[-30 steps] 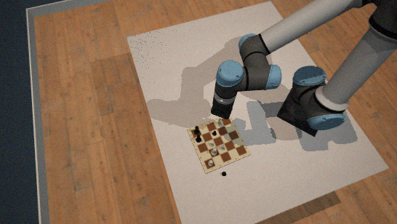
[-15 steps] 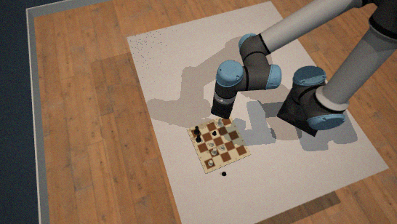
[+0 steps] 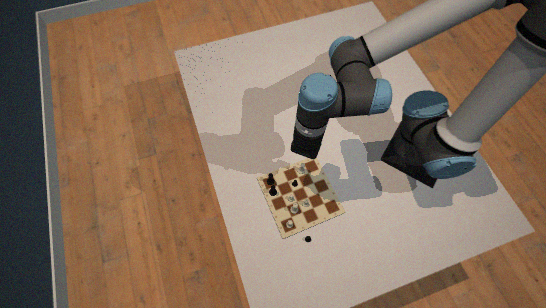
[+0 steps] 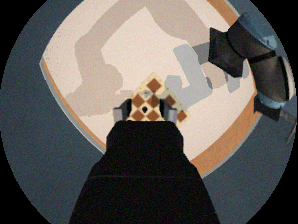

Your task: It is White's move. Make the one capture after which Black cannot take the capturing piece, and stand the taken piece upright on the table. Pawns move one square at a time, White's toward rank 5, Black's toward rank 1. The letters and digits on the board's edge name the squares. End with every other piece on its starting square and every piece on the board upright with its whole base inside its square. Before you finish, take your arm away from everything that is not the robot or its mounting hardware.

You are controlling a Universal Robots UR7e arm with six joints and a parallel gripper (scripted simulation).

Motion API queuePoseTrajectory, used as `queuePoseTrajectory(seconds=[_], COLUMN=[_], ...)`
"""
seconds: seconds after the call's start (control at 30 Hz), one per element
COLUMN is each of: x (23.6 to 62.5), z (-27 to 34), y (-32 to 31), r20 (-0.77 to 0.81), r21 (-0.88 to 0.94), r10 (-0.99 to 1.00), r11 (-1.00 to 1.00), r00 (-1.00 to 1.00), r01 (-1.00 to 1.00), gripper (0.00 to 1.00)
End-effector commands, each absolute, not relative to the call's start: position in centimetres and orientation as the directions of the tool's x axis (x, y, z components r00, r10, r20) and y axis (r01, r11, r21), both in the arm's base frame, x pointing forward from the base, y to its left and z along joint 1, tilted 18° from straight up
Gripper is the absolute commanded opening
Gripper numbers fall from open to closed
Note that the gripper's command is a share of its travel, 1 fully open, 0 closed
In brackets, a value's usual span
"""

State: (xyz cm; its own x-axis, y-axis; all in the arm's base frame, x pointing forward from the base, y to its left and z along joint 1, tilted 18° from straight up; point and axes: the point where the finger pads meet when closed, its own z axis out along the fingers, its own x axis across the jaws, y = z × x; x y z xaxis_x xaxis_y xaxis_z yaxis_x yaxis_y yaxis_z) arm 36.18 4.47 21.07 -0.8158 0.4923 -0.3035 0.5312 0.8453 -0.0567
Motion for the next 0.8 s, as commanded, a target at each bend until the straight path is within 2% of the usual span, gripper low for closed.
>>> queuePoseTrajectory(seconds=[0.0,0.77], x=[35.8,35.5], z=[22.9,24.2], y=[4.9,5.2], r20=[-0.304,-0.304], r21=[-0.056,-0.056], r10=[0.492,0.492], r11=[0.845,0.845], r00=[-0.816,-0.816], r01=[0.531,0.531], gripper=[1.00,1.00])
